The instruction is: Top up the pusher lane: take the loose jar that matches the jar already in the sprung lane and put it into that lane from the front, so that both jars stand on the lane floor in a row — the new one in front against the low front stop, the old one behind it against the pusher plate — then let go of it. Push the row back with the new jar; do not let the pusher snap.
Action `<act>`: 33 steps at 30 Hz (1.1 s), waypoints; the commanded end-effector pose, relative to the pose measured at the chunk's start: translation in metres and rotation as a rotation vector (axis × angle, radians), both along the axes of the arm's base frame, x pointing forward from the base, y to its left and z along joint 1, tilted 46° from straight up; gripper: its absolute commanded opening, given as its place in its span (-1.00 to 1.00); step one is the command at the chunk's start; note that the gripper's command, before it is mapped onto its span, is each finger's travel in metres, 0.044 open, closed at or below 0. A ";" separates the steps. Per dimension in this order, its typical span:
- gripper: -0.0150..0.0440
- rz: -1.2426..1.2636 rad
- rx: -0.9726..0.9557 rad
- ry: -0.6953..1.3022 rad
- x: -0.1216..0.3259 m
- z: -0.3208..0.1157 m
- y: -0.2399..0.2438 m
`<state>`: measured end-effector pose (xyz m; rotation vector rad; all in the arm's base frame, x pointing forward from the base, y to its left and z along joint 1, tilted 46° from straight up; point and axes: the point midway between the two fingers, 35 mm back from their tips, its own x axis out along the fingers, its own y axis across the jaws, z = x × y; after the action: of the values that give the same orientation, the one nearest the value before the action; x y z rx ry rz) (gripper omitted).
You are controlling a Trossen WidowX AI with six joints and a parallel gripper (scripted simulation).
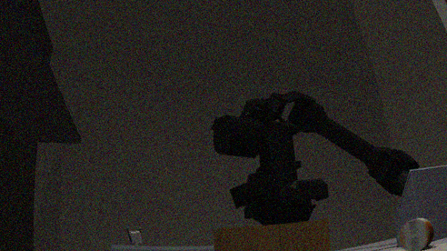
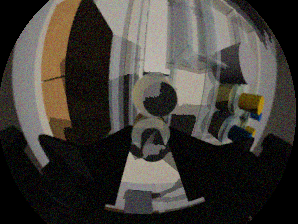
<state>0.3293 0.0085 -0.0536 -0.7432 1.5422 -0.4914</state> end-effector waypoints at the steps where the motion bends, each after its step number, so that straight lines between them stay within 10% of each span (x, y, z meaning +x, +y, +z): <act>1: -0.49 0.006 -0.003 -0.011 0.002 0.000 0.000; 33: -0.49 0.006 -0.003 -0.011 -0.005 0.000 -0.001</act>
<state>0.3247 0.0078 -0.0542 -0.7495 1.5340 -0.4908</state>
